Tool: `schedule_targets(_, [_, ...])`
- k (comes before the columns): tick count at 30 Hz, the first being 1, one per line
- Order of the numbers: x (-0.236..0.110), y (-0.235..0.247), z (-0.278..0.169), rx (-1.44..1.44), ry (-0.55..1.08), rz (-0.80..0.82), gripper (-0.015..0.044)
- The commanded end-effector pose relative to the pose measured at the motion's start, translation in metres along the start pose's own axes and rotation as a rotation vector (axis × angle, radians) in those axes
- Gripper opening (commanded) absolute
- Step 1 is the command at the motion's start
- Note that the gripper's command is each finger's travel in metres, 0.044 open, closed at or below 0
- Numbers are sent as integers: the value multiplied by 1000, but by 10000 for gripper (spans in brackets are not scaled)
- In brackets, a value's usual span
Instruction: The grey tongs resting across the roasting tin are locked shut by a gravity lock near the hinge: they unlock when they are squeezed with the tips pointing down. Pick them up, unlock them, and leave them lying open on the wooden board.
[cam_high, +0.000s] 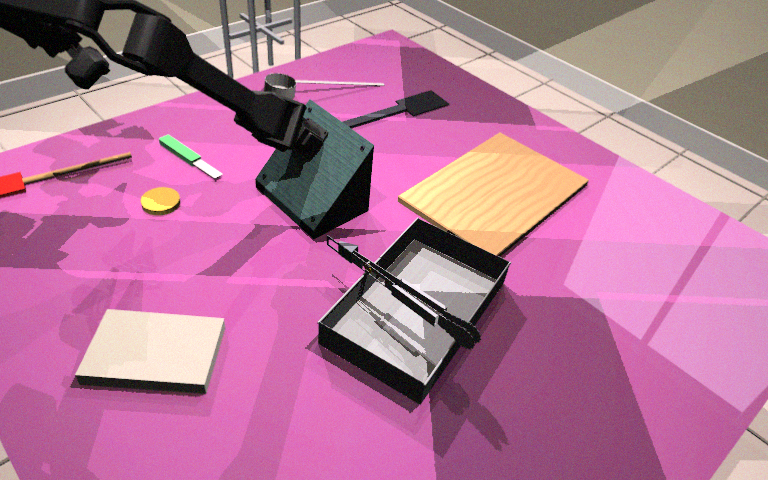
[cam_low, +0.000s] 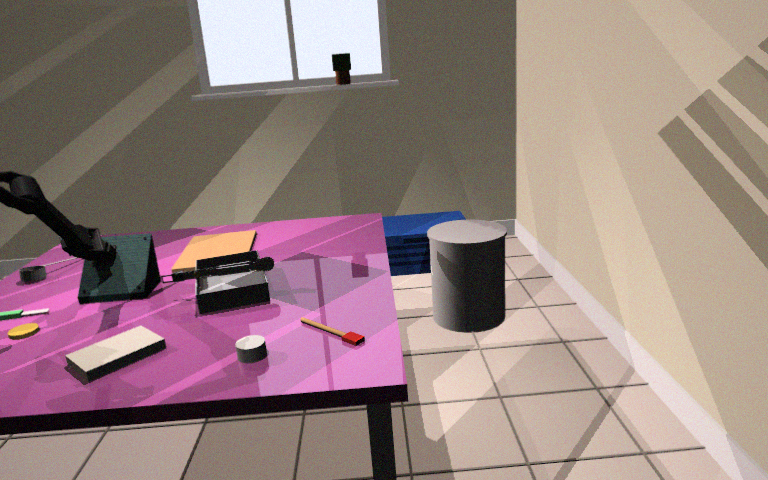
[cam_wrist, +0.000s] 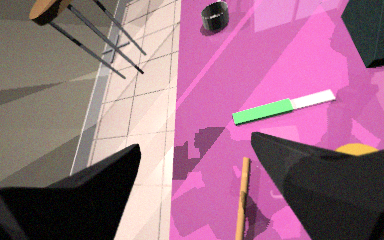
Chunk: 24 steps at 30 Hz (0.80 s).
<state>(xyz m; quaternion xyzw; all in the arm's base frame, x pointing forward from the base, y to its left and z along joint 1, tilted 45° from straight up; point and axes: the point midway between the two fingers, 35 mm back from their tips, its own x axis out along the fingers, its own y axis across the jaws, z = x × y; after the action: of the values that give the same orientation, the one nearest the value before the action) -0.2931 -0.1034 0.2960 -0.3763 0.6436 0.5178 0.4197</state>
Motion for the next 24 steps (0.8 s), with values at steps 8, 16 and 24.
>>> schedule_targets(8, [-2,-9,-25,-140,45,23,440])
schedule_targets(16, [-10,-36,-79,-455,149,83,440])
schedule_targets(24, [-33,-96,-151,-905,321,192,440])
